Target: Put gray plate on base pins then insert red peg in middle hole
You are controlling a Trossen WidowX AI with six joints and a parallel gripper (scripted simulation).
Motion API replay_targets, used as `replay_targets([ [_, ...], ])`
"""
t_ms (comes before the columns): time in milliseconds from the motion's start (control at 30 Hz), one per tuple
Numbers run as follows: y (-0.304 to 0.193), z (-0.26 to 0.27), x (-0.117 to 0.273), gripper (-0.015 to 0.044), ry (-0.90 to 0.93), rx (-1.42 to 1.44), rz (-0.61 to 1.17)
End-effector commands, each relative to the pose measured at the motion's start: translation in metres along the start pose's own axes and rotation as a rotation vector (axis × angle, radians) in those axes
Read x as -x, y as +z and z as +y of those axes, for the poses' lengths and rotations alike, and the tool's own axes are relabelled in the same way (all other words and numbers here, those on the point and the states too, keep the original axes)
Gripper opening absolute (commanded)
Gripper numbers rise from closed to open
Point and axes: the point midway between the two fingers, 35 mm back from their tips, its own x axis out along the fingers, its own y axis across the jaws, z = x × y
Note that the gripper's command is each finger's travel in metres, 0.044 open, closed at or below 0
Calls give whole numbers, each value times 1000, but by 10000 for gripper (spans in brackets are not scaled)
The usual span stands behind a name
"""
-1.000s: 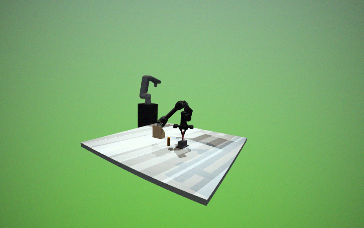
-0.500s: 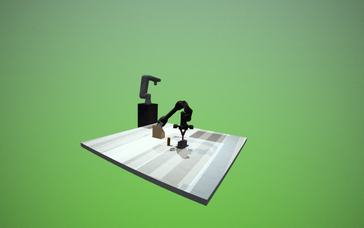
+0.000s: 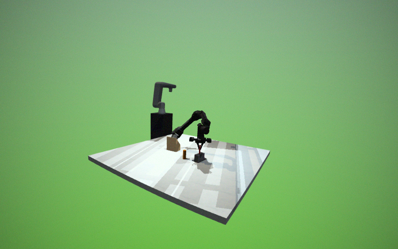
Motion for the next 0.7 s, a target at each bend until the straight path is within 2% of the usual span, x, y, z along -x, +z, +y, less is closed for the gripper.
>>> replay_targets([
  [0, 0, 0, 1, 0, 0, 1, -1],
  [667, -2, 1, -2, 0, -4, 5, 0],
])
